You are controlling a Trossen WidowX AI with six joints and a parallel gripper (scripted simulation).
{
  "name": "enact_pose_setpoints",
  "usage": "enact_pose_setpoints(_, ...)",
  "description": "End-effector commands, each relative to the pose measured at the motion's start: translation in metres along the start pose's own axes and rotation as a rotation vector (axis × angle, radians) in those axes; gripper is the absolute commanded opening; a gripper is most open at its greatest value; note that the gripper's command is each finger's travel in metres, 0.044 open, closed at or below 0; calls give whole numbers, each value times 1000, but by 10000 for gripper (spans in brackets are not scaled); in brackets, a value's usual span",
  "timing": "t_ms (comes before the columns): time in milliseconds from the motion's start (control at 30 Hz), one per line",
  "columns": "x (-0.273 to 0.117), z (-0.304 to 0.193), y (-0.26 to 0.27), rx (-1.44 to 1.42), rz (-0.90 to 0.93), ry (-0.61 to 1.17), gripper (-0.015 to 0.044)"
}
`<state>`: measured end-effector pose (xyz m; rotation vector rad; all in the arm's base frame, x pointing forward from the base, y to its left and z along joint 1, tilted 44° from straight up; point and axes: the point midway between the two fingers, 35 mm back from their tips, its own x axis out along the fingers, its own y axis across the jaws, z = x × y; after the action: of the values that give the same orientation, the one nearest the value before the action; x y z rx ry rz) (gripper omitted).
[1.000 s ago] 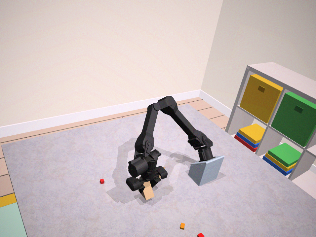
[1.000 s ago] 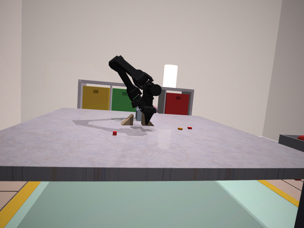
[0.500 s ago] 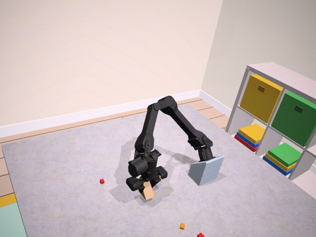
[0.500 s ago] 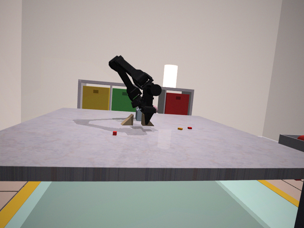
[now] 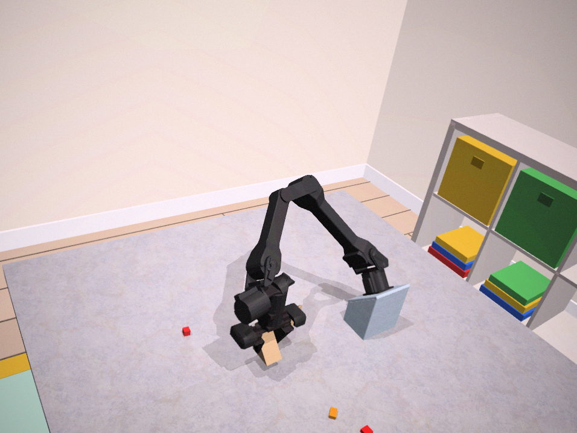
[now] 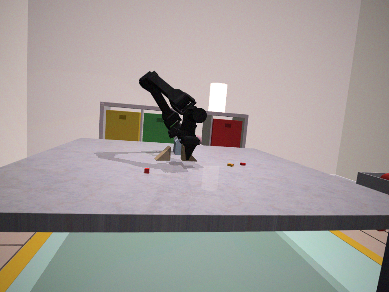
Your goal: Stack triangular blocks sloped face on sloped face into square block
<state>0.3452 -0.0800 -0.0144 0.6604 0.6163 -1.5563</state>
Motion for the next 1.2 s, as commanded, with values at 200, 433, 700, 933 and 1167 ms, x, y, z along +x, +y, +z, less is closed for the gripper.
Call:
enact_pose_setpoints(200,0,-1,0,7,1,5,0)
enact_pose_setpoints(433,0,-1,0,7,1,5,0)
enact_pose_setpoints(700,0,-1,0,7,1,5,0)
enact_pose_setpoints(933,0,-1,0,7,1,5,0)
enact_pose_setpoints(1167,0,-1,0,7,1,5,0)
